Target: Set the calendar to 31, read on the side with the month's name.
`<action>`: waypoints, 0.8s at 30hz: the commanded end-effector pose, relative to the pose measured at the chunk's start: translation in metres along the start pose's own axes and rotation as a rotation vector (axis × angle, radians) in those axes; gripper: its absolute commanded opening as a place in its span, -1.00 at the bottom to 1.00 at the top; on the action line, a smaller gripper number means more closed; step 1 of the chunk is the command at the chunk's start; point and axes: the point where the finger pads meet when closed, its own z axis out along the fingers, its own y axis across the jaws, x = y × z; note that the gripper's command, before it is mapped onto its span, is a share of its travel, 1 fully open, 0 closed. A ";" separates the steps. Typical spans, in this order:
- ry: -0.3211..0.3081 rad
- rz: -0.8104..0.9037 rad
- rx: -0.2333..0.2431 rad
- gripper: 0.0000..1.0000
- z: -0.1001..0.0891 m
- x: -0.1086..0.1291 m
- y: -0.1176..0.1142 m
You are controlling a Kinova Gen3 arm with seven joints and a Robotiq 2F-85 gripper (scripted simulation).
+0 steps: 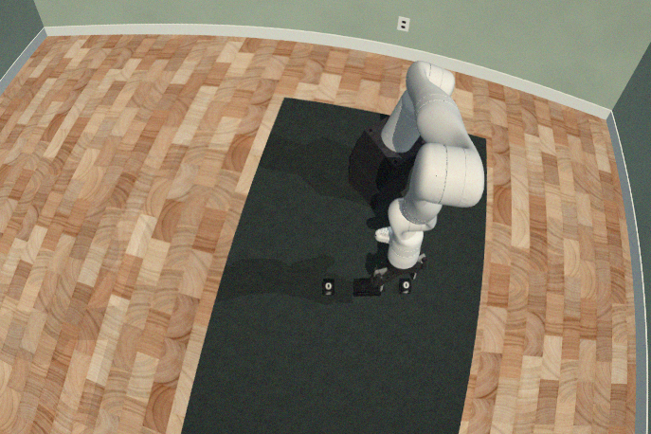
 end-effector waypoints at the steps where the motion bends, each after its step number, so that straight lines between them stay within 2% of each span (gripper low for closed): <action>1: 0.009 0.044 0.000 1.00 0.000 -0.001 0.018; 11: 0.033 0.279 0.027 1.00 -0.001 0.006 0.042; 23: 0.039 0.325 0.034 1.00 -0.001 0.008 0.047; 24: 0.039 0.325 0.034 -0.07 -0.001 0.008 0.047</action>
